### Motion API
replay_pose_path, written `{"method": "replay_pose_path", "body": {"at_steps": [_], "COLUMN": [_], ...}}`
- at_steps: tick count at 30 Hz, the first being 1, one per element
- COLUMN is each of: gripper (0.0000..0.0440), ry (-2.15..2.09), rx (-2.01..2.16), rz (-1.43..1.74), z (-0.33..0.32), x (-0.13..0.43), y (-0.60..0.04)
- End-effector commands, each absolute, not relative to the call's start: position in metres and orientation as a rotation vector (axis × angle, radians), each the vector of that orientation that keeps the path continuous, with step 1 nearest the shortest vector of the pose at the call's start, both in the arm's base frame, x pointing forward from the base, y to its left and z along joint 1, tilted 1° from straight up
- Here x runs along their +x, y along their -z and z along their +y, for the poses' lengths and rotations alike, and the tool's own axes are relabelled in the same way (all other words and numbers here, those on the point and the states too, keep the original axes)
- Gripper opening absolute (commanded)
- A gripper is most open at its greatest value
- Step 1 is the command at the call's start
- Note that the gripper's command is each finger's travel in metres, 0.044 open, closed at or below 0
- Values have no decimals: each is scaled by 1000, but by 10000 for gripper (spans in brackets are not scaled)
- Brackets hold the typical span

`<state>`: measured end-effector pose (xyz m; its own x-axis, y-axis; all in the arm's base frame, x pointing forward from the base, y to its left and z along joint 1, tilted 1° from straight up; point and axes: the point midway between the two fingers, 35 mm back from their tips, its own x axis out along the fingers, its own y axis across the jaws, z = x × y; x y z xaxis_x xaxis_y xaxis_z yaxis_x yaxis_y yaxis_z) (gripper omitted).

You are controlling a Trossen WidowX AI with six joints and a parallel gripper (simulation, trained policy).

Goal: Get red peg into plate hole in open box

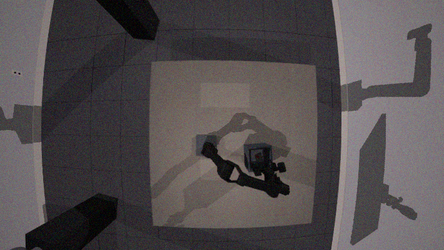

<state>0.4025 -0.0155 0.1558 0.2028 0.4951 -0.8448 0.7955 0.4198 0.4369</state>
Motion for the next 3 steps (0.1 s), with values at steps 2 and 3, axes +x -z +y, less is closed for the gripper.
{"method": "replay_pose_path", "body": {"at_steps": [2,3], "gripper": [91,92], "ry": [201,188], "rx": [1230,1231], "rz": [1422,1420], "z": [-8,-7], "x": [417,418], "y": [-161,-161]}}
